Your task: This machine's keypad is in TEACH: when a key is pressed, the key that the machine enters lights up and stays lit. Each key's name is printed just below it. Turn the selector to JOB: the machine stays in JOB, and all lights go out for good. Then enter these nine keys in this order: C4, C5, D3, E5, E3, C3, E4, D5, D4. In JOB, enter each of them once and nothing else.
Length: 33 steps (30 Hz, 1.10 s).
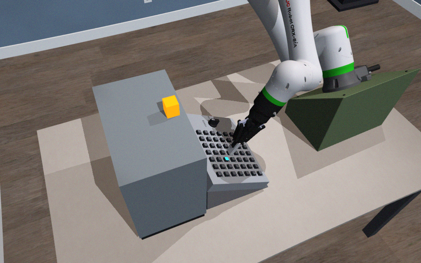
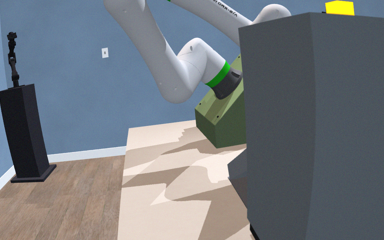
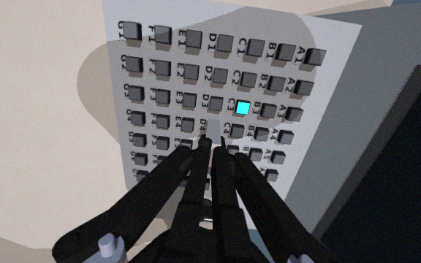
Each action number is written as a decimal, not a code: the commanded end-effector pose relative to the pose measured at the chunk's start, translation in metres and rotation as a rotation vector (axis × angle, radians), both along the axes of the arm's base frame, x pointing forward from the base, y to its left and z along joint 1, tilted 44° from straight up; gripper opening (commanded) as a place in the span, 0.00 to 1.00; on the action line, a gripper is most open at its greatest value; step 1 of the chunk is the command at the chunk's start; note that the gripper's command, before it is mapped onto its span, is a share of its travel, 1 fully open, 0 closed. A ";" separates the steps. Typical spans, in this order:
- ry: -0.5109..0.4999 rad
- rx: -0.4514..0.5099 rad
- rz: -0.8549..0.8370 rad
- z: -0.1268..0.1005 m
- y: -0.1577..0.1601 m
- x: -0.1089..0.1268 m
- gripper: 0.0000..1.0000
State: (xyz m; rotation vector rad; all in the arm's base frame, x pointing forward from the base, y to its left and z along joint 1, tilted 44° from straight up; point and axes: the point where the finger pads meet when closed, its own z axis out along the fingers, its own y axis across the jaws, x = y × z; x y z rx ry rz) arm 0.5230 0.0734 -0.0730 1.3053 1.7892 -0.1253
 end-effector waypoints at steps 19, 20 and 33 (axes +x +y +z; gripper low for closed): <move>0.000 0.000 -0.001 0.018 0.016 -0.017 0.00; 0.000 0.000 -0.001 0.018 0.016 -0.018 0.00; -0.035 0.038 -0.039 0.024 0.013 -0.019 0.00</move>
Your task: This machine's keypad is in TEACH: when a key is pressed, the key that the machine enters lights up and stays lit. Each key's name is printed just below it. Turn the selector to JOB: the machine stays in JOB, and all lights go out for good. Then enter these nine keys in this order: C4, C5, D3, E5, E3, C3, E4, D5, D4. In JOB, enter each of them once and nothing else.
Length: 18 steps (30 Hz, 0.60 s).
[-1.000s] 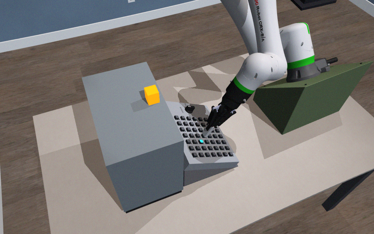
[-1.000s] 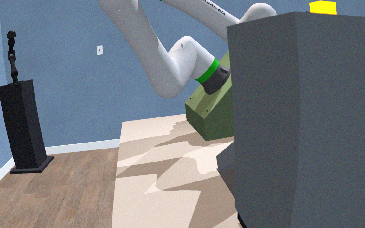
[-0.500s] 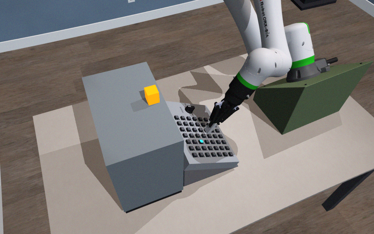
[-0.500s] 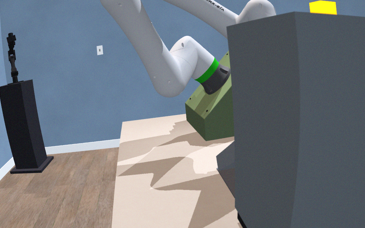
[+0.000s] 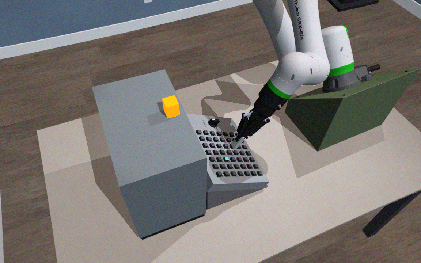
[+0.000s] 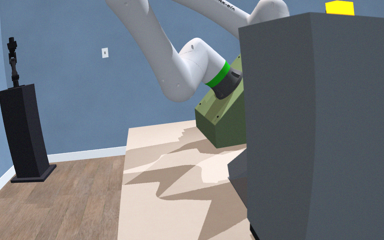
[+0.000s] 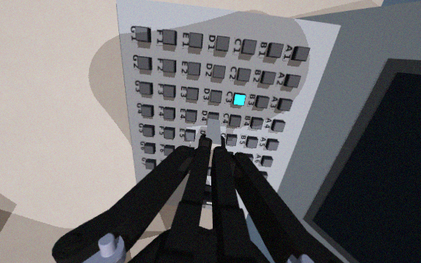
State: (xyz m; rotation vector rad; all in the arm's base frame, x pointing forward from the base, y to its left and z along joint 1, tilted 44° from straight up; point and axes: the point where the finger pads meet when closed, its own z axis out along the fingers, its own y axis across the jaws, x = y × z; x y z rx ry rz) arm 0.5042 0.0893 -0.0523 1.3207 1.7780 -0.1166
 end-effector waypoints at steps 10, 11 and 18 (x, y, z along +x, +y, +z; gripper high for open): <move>-0.243 0.264 -0.268 0.035 -0.029 0.000 0.00; -0.264 0.287 -0.291 0.038 -0.031 0.000 0.00; -0.410 0.445 -0.452 0.060 -0.049 0.000 0.00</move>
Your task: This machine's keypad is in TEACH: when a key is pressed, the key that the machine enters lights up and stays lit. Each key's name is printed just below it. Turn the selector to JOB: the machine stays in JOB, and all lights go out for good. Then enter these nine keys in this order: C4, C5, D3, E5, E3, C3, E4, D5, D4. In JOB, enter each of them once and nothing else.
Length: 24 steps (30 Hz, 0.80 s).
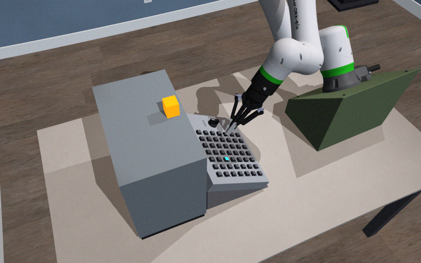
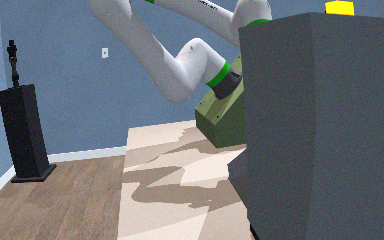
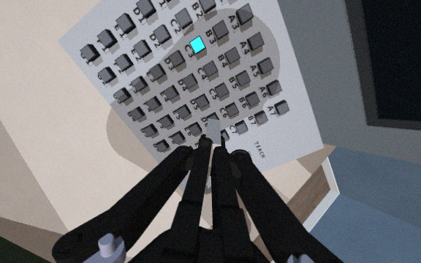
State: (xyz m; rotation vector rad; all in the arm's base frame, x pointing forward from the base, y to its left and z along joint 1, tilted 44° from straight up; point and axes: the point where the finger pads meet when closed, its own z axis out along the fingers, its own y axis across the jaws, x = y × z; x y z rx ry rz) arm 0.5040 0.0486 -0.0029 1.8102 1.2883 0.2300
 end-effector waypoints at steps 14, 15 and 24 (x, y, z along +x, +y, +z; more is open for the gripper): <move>-0.354 0.384 -0.390 0.052 -0.042 0.000 0.00; -0.375 0.407 -0.413 0.055 -0.045 0.000 0.00; -0.502 0.545 -0.553 0.073 -0.060 0.000 0.00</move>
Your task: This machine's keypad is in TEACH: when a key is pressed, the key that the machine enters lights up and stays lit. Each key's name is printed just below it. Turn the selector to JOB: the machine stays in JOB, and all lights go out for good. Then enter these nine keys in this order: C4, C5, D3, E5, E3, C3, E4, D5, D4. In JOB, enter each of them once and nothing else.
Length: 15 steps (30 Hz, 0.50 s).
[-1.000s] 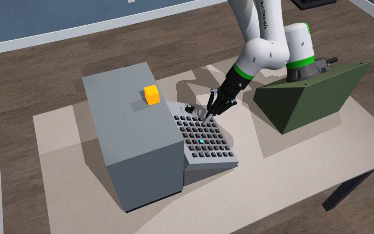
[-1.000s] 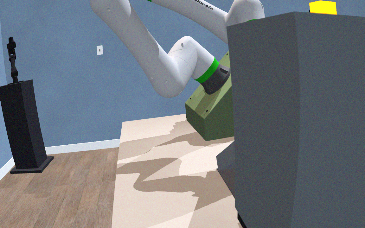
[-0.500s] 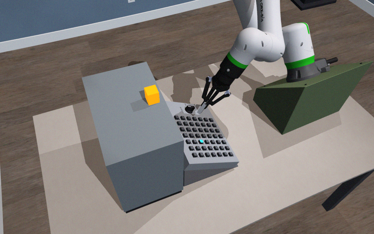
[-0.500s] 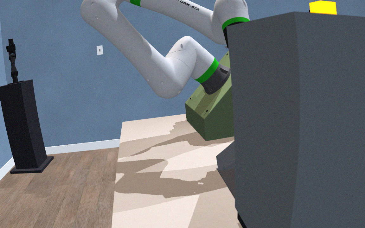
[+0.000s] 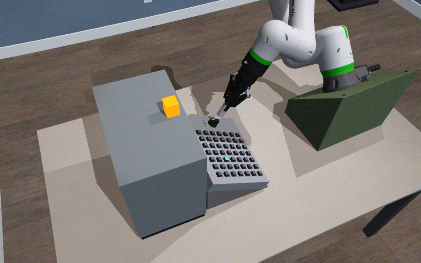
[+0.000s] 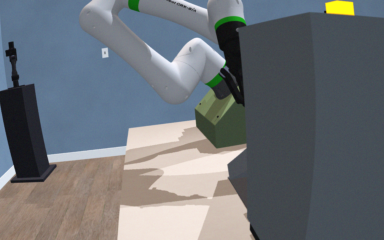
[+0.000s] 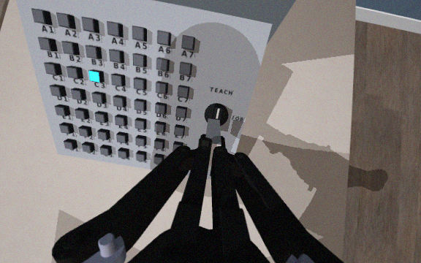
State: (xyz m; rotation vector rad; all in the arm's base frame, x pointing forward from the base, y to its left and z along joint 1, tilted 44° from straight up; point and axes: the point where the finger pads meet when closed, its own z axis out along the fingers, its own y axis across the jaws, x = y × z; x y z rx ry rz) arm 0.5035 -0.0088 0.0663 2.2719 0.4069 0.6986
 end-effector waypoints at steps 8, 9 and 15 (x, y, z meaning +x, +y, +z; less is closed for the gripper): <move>-0.025 0.027 -0.026 0.004 -0.003 0.000 0.33; -0.025 0.027 -0.026 0.004 -0.003 0.000 0.33; -0.025 0.027 -0.026 0.004 -0.003 0.000 0.33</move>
